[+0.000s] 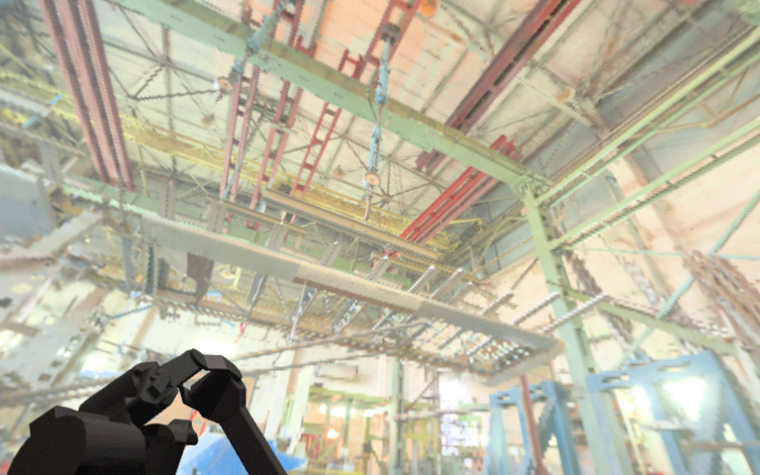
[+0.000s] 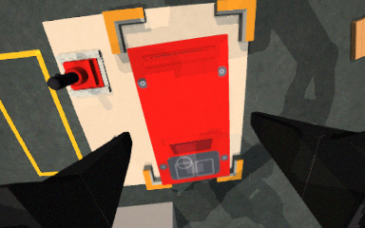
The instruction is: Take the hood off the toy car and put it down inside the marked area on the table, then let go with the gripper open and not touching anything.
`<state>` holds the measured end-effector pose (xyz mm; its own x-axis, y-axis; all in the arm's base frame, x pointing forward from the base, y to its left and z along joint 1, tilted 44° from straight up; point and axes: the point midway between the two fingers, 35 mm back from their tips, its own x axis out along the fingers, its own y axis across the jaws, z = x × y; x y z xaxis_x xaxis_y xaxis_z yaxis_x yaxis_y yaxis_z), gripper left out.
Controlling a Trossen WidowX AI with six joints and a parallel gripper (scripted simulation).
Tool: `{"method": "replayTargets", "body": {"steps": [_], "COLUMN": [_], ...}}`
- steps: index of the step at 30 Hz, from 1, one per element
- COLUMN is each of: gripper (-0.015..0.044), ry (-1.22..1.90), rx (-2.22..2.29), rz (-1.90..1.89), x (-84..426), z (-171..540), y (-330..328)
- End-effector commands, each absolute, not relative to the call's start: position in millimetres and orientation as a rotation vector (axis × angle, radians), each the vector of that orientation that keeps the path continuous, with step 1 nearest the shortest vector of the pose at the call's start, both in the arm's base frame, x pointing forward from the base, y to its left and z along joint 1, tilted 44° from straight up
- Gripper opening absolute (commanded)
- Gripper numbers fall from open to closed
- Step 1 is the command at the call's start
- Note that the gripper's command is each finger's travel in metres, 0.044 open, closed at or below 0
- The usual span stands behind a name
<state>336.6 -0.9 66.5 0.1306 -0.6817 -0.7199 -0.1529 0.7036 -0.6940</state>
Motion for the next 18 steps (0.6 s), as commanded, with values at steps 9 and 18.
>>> {"method": "replayTargets", "body": {"steps": [9,18], "gripper": [0.0440,0.0440], "ry": [1.414,1.414], "rx": [-0.748,-0.748], "rz": [-0.443,-0.442], "x": [338.1,339.1], "z": [61.6,57.7], "y": [-5.4,-9.0]}}
